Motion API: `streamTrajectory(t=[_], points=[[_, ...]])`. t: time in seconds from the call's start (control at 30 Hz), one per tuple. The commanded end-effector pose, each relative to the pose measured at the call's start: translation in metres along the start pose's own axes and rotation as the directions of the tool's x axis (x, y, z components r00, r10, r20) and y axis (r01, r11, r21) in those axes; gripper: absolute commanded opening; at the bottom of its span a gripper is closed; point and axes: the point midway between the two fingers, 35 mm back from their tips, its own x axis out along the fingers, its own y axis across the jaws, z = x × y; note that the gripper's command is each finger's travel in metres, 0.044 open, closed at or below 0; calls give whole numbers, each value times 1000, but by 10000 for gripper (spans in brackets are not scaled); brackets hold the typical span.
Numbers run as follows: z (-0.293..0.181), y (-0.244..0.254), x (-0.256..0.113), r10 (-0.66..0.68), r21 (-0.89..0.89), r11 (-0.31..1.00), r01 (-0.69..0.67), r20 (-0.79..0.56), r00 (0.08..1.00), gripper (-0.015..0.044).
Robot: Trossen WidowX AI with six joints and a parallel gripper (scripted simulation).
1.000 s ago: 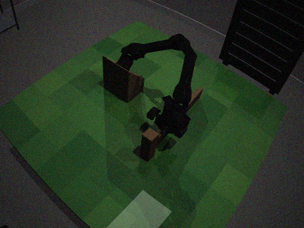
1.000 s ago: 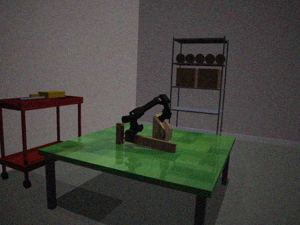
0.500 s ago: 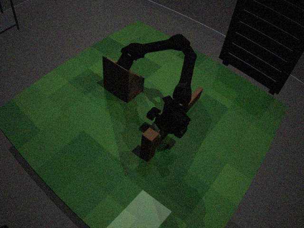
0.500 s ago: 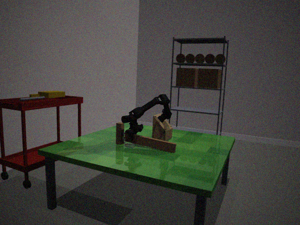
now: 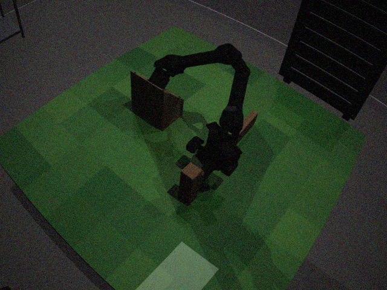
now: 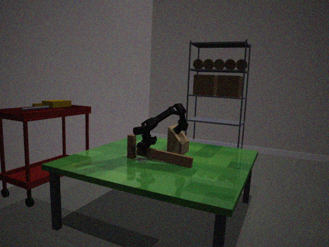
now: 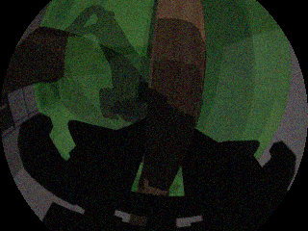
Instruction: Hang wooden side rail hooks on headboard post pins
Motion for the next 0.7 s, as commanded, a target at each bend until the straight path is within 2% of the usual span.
streamTrajectory(t=[0.0, 0.67], points=[[-5, -1, -4, -10, 3, 1000, 10, -7, 1000, 0], [-7, 0, -5, -10, 3, 1000, 10, -7, 1000, 0]])
